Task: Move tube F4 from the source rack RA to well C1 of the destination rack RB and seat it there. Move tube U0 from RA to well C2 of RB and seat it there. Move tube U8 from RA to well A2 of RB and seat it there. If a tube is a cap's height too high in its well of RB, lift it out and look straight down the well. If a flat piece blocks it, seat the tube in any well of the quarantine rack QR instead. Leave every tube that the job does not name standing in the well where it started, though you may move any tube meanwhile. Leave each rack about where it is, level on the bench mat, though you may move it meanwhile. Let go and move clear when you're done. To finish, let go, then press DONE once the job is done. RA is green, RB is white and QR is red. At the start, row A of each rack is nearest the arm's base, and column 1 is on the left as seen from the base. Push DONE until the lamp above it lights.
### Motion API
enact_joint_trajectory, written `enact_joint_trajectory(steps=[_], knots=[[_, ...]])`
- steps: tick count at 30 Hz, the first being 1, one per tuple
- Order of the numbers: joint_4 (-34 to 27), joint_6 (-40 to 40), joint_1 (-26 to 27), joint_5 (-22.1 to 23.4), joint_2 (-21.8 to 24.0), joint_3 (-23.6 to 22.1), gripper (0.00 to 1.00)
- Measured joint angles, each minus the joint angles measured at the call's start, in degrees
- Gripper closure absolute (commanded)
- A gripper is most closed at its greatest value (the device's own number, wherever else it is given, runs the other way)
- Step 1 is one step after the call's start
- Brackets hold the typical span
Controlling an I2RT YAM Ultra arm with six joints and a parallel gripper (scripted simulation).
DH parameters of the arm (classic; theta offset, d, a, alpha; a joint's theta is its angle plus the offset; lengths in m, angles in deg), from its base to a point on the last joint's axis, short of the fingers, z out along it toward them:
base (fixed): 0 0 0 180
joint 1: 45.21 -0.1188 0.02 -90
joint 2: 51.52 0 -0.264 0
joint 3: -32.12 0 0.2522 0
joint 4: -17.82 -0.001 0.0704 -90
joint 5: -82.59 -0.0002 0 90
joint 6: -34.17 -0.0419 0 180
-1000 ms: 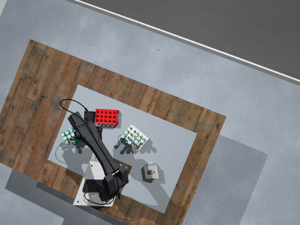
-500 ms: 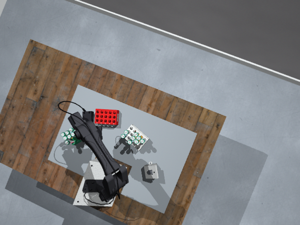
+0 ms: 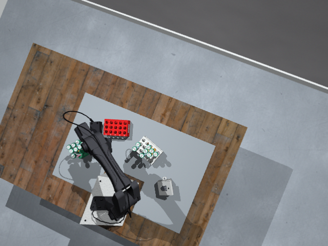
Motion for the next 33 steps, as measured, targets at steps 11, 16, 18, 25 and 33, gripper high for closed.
enact_joint_trajectory(steps=[11, 16, 18, 25, 33], knots=[[0.00, 0.00, 0.00, 0.00, 0.00, 0.00, 0.70], [-0.02, 0.44, 0.04, -0.13, 0.46, -0.09, 0.70], [-0.13, 1.03, 0.48, -0.35, 1.75, -0.79, 0.70], [-1.70, 3.39, 4.26, -1.97, 7.08, -1.97, 0.70], [-3.43, 7.26, 8.20, -3.98, 12.70, -3.91, 0.70]])
